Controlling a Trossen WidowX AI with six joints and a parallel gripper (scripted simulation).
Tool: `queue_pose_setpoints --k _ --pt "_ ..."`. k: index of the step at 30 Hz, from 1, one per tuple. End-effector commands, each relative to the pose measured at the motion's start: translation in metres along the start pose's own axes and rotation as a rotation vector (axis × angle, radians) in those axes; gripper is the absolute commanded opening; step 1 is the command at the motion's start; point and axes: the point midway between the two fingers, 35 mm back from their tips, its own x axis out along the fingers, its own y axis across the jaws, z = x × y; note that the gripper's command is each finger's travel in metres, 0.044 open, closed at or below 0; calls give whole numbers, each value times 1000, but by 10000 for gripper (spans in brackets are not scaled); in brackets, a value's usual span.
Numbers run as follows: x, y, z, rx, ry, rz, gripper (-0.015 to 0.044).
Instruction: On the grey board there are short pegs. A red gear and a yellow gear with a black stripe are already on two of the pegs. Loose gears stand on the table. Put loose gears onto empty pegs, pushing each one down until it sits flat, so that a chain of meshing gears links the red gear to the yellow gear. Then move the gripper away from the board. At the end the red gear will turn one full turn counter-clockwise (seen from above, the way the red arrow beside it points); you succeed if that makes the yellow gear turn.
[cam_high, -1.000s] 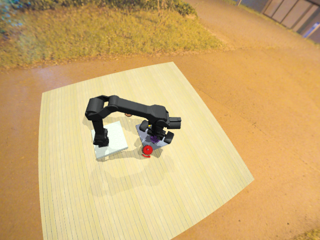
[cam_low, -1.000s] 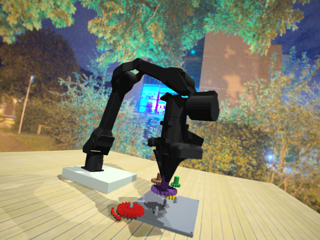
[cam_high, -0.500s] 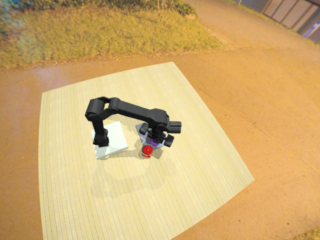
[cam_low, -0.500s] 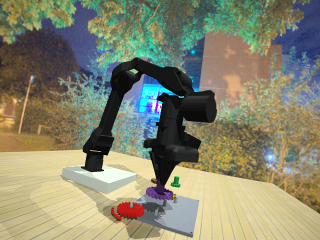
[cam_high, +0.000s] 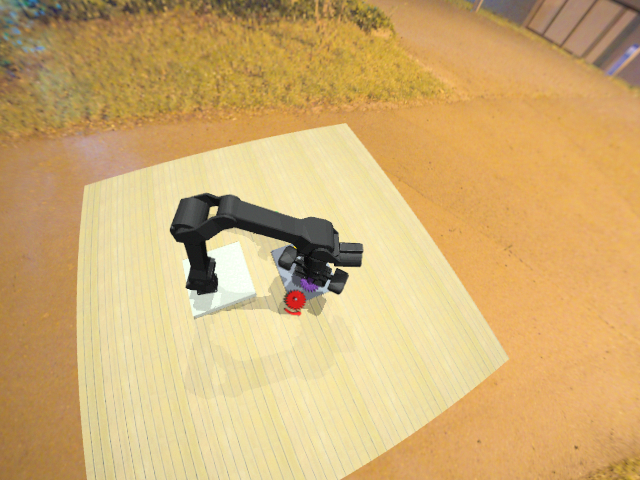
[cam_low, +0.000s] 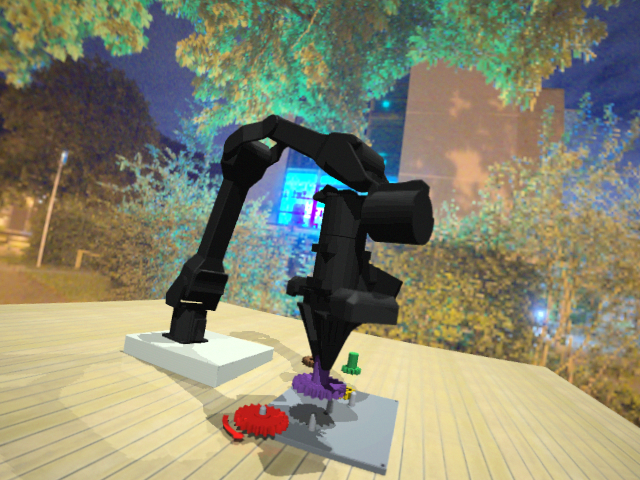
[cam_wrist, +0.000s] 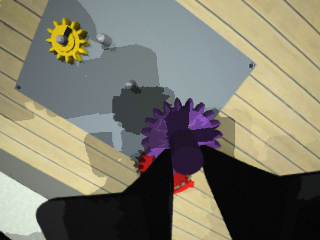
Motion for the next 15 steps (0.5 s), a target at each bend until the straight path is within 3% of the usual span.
queue_pose_setpoints --k 1,15 --pt "2 0 0 -25 2 -1 0" --pt "23 -1 -1 -123 2 -1 0"
